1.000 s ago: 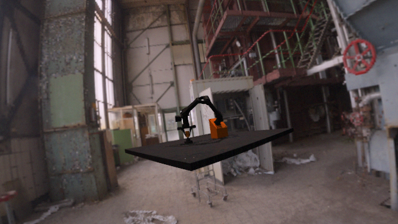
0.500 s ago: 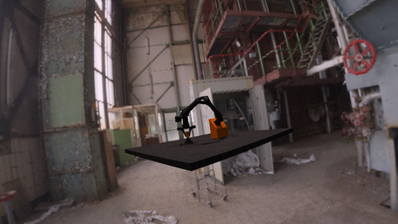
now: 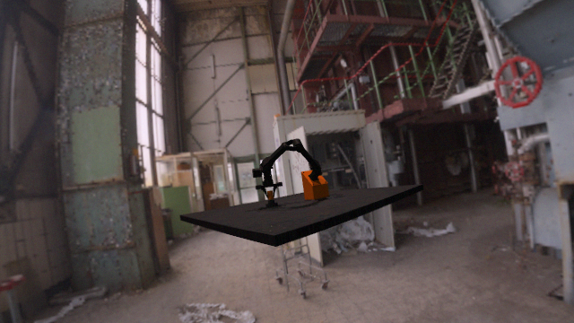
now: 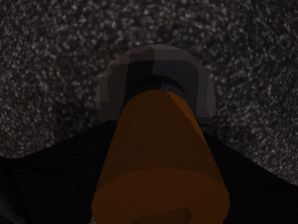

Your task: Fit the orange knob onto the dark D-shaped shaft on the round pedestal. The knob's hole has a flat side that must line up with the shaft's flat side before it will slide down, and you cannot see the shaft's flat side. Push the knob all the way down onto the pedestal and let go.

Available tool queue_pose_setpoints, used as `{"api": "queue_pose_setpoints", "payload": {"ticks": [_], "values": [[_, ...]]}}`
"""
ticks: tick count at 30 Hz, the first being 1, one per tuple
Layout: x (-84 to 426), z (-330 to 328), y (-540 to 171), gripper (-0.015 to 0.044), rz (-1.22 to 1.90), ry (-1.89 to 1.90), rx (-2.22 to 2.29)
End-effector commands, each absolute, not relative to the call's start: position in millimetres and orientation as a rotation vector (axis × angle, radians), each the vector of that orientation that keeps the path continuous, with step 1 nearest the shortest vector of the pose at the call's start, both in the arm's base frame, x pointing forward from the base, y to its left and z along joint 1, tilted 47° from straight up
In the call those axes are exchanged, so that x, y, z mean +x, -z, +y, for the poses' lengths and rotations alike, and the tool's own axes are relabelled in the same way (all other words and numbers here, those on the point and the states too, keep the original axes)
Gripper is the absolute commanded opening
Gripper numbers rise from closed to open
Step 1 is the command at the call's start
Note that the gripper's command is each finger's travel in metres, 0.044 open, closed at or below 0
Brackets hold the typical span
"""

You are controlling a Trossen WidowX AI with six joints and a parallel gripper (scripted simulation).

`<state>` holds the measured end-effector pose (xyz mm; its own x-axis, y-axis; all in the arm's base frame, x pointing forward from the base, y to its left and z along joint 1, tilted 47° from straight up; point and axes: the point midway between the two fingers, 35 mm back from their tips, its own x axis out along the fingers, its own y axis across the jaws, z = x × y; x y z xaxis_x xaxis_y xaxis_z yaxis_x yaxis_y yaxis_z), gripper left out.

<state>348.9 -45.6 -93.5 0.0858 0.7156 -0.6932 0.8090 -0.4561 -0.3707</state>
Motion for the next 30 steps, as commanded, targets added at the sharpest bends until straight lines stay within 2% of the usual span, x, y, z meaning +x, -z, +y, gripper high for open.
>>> {"api": "queue_pose_setpoints", "payload": {"ticks": [1, 12, 28, 30], "values": [[349.2, -43.4, 96.1, 0.0, 1.57, 1.317, 2.245], [349.0, -40.8, 98.1, 0.0, 1.575, 1.314, 2.232], [349.0, -40.8, 98.1, 0.042, 1.575, 1.314, 2.232], [349.0, -40.8, 98.1, 0.044, 1.575, 1.314, 2.232]]}}
